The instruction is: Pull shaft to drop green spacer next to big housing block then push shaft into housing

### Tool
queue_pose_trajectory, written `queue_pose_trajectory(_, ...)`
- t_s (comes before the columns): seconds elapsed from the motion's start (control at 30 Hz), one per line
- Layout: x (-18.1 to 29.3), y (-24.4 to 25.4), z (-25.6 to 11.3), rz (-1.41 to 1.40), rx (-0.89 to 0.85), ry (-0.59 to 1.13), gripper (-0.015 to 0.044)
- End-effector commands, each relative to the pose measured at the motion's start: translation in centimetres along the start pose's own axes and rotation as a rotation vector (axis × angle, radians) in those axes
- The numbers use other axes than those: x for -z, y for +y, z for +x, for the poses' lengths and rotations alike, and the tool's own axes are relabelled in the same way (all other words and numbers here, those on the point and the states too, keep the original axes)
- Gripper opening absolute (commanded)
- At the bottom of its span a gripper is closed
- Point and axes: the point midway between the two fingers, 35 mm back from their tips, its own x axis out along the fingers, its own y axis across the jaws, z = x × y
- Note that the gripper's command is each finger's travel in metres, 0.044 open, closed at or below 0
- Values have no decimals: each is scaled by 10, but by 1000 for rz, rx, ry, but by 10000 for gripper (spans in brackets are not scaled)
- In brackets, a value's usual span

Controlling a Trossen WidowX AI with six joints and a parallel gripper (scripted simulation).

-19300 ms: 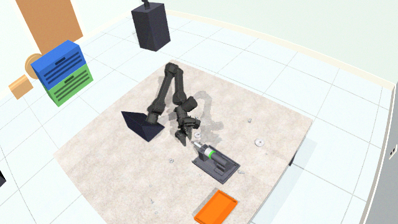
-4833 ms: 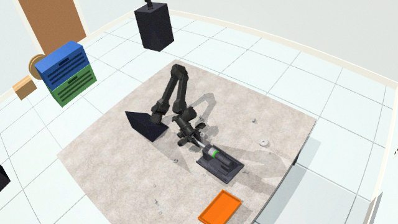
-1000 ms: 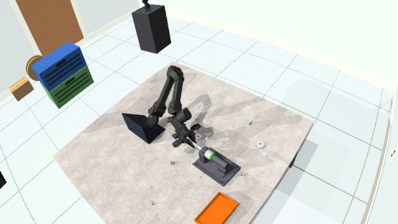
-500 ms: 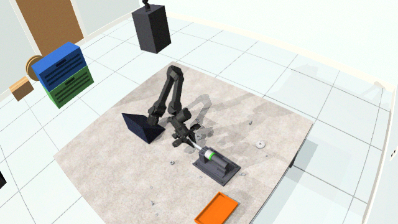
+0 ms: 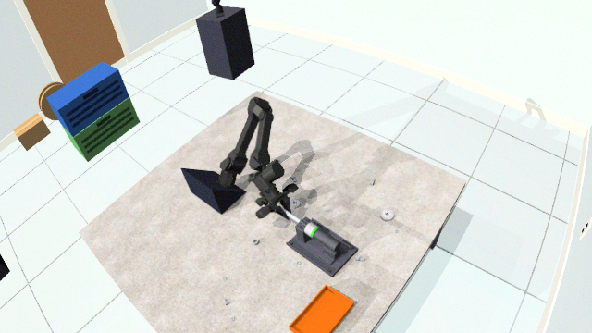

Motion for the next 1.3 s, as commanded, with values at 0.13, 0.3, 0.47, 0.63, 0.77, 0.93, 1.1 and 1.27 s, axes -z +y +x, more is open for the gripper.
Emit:
queue_pose_trajectory(0.13, -2, 0, -1, -3, -1, -1, 0)
queue_pose_trajectory(0.3, -2, 0, -1, -3, -1, -1, 0)
queue_pose_trajectory(0.47, -2, 0, -2, -3, -1, -1, 0)
queue_pose_trajectory(0.63, -3, 0, -2, -3, -1, -1, 0)
queue_pose_trajectory(0.77, -3, 0, -2, -3, -1, -1, 0)
queue_pose_trajectory(0.93, -4, 0, -3, -3, -1, -1, 0)
queue_pose_trajectory(1.1, -4, 0, -3, -3, -1, -1, 0)
queue_pose_trajectory(1.27, -4, 0, -4, -3, -1, -1, 0)
